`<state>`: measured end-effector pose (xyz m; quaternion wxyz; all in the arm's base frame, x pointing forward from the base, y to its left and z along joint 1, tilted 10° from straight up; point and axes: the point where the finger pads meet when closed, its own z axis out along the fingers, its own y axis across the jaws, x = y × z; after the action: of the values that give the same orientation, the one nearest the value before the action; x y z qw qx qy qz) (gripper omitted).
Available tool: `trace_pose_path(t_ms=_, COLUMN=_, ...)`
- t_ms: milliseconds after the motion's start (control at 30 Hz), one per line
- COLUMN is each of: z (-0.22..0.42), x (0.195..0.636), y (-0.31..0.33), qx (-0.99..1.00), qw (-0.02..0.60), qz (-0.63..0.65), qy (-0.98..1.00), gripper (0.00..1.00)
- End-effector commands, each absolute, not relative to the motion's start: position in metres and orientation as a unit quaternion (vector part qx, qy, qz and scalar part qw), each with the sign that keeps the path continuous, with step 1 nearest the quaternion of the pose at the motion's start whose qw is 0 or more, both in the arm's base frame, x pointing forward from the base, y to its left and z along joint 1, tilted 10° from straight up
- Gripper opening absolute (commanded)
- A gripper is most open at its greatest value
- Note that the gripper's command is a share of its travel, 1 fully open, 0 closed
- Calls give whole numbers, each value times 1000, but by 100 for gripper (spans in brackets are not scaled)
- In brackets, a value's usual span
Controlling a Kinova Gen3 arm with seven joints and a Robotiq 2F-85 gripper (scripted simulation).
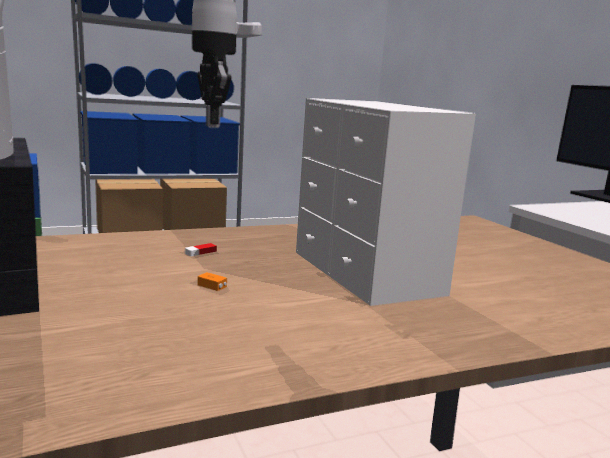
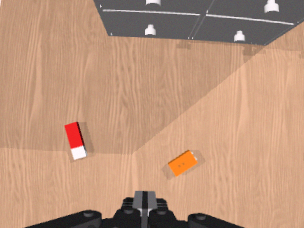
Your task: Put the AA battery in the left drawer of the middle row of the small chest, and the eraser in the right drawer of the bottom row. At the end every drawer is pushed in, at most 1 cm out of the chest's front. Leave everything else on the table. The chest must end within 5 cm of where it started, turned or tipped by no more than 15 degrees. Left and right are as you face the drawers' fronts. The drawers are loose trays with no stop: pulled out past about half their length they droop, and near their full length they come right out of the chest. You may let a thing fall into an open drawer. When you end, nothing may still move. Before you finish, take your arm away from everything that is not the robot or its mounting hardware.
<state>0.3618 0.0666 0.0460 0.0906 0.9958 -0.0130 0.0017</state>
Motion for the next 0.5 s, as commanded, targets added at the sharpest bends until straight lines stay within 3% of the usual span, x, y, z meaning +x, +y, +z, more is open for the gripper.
trace_pose_path(t_ms=0, z=46, x=362, y=67, qx=996, qw=90, qz=2, qy=-13, gripper=0)
trace_pose_path(t_ms=467, z=45, x=364, y=61, qx=996, qw=90, qz=3, qy=-13, gripper=0)
